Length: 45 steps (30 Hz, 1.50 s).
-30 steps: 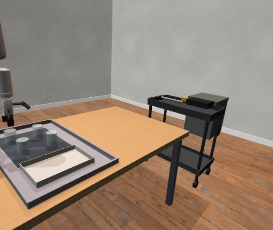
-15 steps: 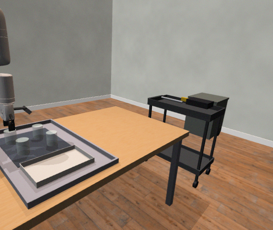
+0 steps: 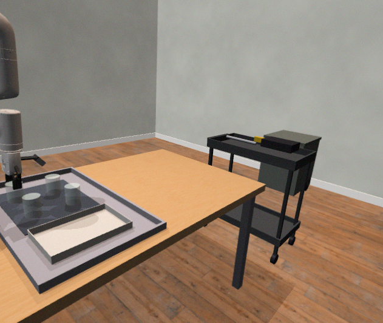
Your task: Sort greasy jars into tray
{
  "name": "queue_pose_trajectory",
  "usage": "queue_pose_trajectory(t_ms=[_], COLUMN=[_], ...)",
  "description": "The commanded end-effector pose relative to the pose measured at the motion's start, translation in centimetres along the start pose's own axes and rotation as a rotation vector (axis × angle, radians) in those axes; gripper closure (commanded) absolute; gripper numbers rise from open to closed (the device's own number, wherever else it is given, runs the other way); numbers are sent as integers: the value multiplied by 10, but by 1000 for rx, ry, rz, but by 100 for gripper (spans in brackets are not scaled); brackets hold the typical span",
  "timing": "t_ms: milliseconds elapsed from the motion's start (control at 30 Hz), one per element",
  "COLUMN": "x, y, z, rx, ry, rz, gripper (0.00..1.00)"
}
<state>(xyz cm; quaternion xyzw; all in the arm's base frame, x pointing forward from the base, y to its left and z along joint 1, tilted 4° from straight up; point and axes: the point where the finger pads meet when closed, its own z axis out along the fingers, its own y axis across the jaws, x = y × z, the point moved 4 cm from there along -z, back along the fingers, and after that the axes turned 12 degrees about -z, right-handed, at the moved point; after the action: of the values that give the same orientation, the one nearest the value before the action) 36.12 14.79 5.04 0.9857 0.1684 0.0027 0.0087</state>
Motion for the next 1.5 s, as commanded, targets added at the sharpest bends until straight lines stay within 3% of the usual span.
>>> queue_pose_trajectory(t_ms=[0, 333, 567, 600, 1467], x=[-1, 0, 0, 0, 0], y=[-1, -1, -1, -1, -1], z=[9, 25, 25, 25, 25], rx=[-36, -36, -36, -36, -36], ry=[52, 52, 52, 52, 52], rz=[1, 1, 1, 1, 1], gripper=[0, 0, 0, 12, 15])
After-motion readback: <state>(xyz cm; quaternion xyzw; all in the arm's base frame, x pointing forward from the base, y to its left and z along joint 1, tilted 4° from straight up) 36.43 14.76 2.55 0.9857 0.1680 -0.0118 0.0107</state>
